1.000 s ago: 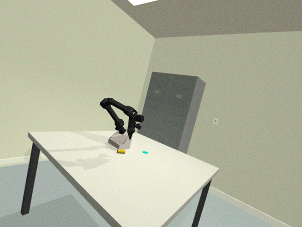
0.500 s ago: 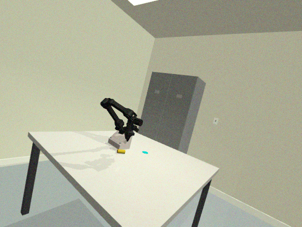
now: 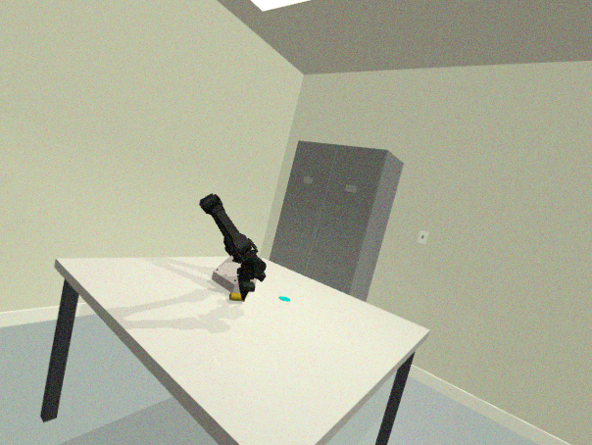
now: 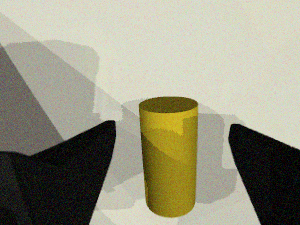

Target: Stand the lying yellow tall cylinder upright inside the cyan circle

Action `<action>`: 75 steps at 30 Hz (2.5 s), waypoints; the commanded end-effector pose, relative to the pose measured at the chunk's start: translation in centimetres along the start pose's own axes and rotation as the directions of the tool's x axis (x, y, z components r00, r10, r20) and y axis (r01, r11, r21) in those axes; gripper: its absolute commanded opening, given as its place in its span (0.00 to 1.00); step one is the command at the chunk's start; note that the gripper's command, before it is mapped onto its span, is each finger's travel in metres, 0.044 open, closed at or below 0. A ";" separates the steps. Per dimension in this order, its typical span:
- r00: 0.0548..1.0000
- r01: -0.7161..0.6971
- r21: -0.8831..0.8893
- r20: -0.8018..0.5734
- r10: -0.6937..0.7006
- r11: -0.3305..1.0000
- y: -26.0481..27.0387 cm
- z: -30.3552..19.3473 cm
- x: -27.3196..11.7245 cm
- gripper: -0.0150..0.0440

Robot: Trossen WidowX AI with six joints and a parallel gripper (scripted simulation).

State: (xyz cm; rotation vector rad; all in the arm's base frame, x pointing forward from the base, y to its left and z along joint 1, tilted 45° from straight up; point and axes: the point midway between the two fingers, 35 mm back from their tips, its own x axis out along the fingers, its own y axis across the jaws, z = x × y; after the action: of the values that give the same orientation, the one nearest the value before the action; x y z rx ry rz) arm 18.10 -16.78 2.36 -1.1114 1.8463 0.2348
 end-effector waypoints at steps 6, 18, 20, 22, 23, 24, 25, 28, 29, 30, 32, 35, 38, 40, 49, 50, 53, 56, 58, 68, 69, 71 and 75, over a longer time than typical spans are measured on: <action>1.000 -0.008 -0.007 0.009 0.008 1.000 0.2 0.0 0.8 0.56; 1.000 -0.008 -0.004 0.005 0.008 1.000 0.3 0.1 0.2 0.43; 1.000 -0.006 -0.006 0.001 0.006 1.000 0.3 0.3 -0.3 0.43; 1.000 -0.002 -0.010 -0.002 0.002 1.000 0.4 0.5 -0.9 0.43; 1.000 0.000 -0.011 -0.004 0.000 1.000 0.4 0.5 -1.2 0.43; 1.000 0.002 -0.013 -0.007 -0.002 1.000 0.4 0.6 -1.5 0.43; 1.000 0.004 -0.015 -0.009 -0.004 1.000 0.5 0.7 -1.8 0.43; 1.000 0.012 -0.021 -0.015 -0.012 1.000 0.6 0.9 -2.8 0.43; 1.000 0.015 -0.023 -0.018 -0.015 1.000 0.6 0.9 -3.1 0.43; 1.000 0.017 -0.025 -0.020 -0.018 1.000 0.7 1.0 -3.4 0.43; 0.999 0.024 -0.030 -0.025 -0.025 0.999 0.8 1.1 -4.0 0.43; 0.999 0.035 -0.038 -0.032 -0.036 0.999 1.0 1.2 -5.0 0.43; 0.998 0.048 -0.046 -0.039 -0.049 0.998 1.1 1.3 -5.9 0.43; 0.997 0.056 -0.052 -0.043 -0.059 0.997 1.2 1.3 -6.6 0.43; 0.992 0.102 -0.076 -0.063 -0.107 0.992 1.9 1.2 -9.4 0.43; 0.992 0.107 -0.078 -0.065 -0.112 0.991 1.9 1.2 -9.7 0.43; 0.991 0.114 -0.082 -0.067 -0.119 0.990 2.0 1.2 -10.1 0.43; 0.991 0.114 -0.082 -0.067 -0.120 0.990 2.0 1.2 -10.1 0.43; 0.991 0.114 -0.085 -0.065 -0.120 0.990 2.0 1.6 -10.2 0.43; 0.992 0.111 -0.104 -0.049 -0.117 0.988 1.8 4.3 -10.6 0.43; 0.992 0.111 -0.106 -0.047 -0.116 0.988 1.8 4.6 -10.7 0.43; 0.992 0.110 -0.110 -0.045 -0.116 0.988 1.9 5.2 -10.8 0.43; 0.993 0.109 -0.118 -0.040 -0.114 0.987 1.9 6.3 -10.9 0.43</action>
State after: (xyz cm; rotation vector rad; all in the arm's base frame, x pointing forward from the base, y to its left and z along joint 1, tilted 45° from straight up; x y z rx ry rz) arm 21.34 -6.42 7.43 -1.3099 1.8322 0.2472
